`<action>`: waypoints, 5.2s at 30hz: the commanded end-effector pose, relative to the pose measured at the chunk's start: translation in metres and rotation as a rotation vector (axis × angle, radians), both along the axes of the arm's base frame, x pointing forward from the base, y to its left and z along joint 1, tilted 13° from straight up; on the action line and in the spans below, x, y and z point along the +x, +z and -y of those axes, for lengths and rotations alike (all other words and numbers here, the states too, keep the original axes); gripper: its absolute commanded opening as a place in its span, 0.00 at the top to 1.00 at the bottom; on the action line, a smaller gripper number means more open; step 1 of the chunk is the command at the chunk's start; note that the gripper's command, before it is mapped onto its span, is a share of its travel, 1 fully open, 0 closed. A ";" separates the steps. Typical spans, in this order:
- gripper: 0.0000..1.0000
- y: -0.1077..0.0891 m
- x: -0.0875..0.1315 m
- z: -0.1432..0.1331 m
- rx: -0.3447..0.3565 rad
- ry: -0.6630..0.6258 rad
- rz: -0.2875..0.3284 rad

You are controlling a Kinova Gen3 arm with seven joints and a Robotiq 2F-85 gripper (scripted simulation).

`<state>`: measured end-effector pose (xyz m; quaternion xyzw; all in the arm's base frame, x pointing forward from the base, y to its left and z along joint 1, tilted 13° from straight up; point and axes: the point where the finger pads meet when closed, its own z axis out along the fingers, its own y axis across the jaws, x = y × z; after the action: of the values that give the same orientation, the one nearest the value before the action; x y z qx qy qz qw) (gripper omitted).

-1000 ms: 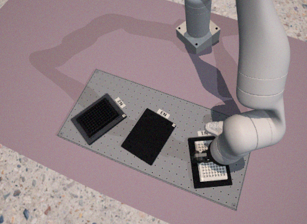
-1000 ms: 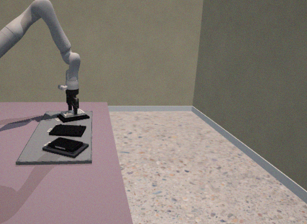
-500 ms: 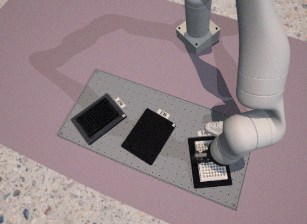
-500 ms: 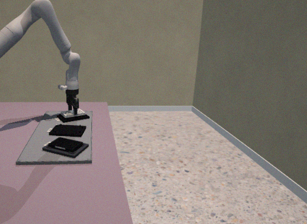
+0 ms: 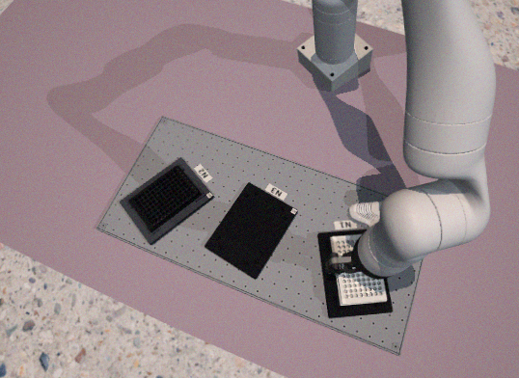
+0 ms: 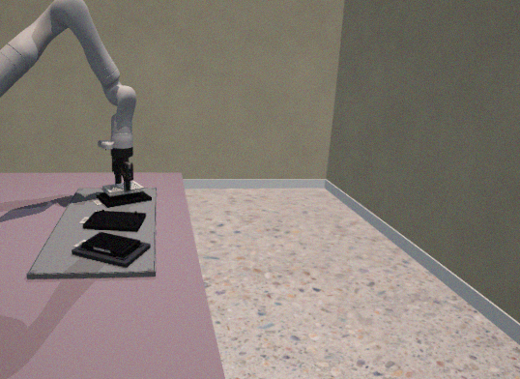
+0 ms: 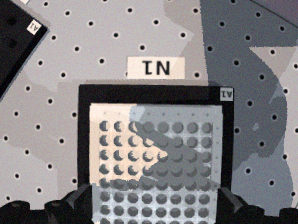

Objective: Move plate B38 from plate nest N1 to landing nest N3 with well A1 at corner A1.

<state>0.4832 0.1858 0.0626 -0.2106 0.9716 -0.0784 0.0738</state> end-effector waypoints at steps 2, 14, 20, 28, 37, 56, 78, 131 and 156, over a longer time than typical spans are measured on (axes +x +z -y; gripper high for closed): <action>1.00 0.011 0.001 -0.002 0.003 -0.006 0.008; 1.00 0.024 -0.001 -0.004 0.003 -0.006 0.008; 1.00 0.026 -0.001 -0.004 0.005 -0.006 0.009; 1.00 0.024 -0.002 -0.004 0.004 -0.001 0.007; 1.00 0.024 -0.002 -0.004 0.004 -0.001 0.007; 1.00 0.024 -0.002 -0.004 0.004 -0.001 0.007; 1.00 0.031 -0.004 0.041 0.039 -0.167 0.031; 1.00 0.047 -0.016 0.194 0.123 -0.615 0.084; 1.00 0.048 -0.018 0.213 0.117 -0.619 0.082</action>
<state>0.4650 -0.0275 0.1101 0.1030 0.9887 -0.0508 0.0963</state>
